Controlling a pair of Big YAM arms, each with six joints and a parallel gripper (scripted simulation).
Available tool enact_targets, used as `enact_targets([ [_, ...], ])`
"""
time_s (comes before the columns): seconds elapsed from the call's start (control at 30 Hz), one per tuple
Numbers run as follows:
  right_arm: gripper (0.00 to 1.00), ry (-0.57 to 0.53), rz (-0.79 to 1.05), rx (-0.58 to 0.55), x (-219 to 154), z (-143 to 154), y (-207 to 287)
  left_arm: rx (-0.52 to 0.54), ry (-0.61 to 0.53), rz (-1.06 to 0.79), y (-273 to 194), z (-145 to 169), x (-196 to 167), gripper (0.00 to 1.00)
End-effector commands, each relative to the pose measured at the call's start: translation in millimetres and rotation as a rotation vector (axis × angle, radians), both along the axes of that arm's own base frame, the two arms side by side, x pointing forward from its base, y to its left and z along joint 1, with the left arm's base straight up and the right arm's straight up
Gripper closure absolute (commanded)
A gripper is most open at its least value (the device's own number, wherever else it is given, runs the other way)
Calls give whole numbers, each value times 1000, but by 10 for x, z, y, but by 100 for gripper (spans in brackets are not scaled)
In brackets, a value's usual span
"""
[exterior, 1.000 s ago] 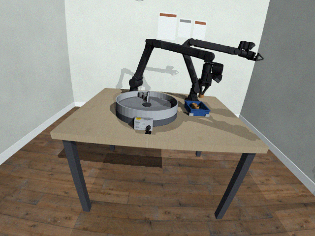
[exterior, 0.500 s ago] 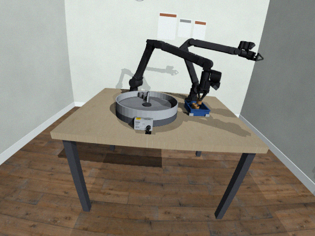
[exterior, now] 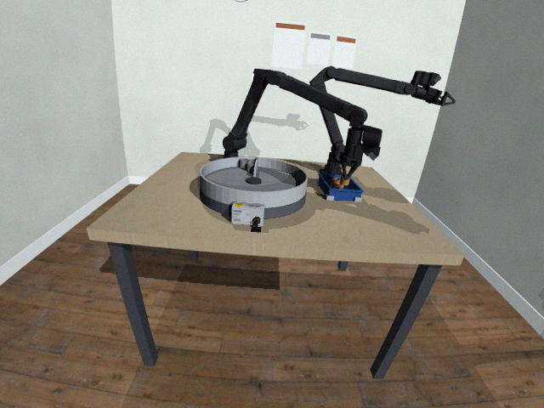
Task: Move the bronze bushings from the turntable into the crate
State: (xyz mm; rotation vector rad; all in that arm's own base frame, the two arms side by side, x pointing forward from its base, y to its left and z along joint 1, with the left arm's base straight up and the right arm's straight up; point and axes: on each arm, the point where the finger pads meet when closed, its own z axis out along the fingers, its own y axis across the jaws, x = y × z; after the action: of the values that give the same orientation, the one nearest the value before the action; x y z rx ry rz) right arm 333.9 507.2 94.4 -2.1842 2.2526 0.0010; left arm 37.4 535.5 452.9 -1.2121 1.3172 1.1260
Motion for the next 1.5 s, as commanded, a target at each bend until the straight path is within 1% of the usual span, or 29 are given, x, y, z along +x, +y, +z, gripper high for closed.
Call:
enact_targets([
  [0.0,100,-1,-3,-2,10,-50,42,86,-19,8,83,476,-25,0],
  [0.03,100,-1,-3,-2,10,-50,42,86,-19,8,83,476,-25,0],
  [0.13,100,-29,-3,41,48,217,100,86,-19,8,83,476,-25,0],
  [0.17,100,-31,-3,45,49,238,100,86,-19,8,83,476,-25,0],
  [0.23,100,-31,-3,45,49,238,100,86,-19,8,83,476,-25,0],
  [0.3,100,-25,-3,35,48,169,99,86,-19,8,83,476,-25,0],
  [1.0,100,-24,-3,33,46,155,96,86,-19,8,83,476,-25,0],
  [1.23,100,-8,-3,9,25,-68,66,86,-19,8,83,476,-25,0],
  [1.3,100,-7,-3,7,11,-87,44,86,-19,8,83,476,-25,0],
  [1.37,100,-7,-3,7,11,-87,44,86,-19,8,83,476,-25,0],
  [1.4,100,-49,-3,71,125,231,219,86,-19,8,83,476,-25,0],
  [1.47,100,-30,-3,42,72,53,140,86,-19,8,83,476,-25,0],
])
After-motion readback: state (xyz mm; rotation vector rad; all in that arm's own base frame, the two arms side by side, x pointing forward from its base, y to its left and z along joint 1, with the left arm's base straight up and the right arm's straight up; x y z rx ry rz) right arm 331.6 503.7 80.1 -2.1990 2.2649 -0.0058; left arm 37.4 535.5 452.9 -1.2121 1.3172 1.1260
